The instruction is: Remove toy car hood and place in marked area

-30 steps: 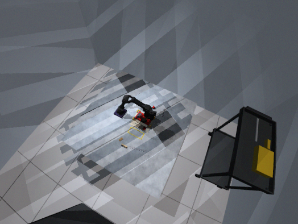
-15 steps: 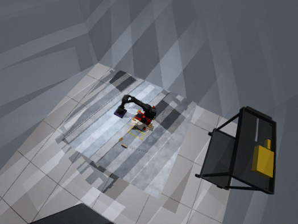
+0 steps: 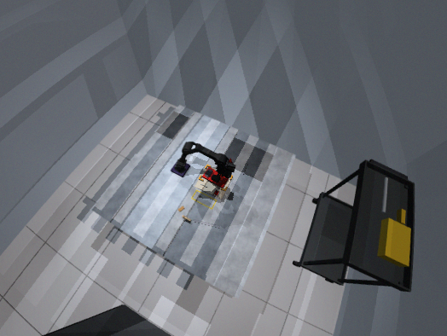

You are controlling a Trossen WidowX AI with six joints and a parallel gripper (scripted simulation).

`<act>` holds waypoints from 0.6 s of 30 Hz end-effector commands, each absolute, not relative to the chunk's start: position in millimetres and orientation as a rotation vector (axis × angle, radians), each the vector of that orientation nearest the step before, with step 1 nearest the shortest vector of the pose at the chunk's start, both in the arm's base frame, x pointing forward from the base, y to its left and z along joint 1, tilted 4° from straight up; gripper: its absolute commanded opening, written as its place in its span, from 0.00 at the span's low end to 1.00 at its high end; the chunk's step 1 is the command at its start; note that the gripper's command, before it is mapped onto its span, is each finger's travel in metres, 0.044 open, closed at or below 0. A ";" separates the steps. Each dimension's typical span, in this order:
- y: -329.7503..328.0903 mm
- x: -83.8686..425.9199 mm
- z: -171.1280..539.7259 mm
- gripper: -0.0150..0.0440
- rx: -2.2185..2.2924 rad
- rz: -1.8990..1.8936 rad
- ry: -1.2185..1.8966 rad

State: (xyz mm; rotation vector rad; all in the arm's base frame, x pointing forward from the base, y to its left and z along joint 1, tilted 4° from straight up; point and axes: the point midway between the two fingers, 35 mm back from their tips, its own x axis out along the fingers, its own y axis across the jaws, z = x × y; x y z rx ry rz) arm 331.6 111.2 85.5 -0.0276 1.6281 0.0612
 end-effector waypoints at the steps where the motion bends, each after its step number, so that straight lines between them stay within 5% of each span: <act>1: 110.9 332.9 102.5 0.25 -0.028 0.069 1.612; 18: 52.2 340.3 95.6 0.25 0.001 0.036 1.626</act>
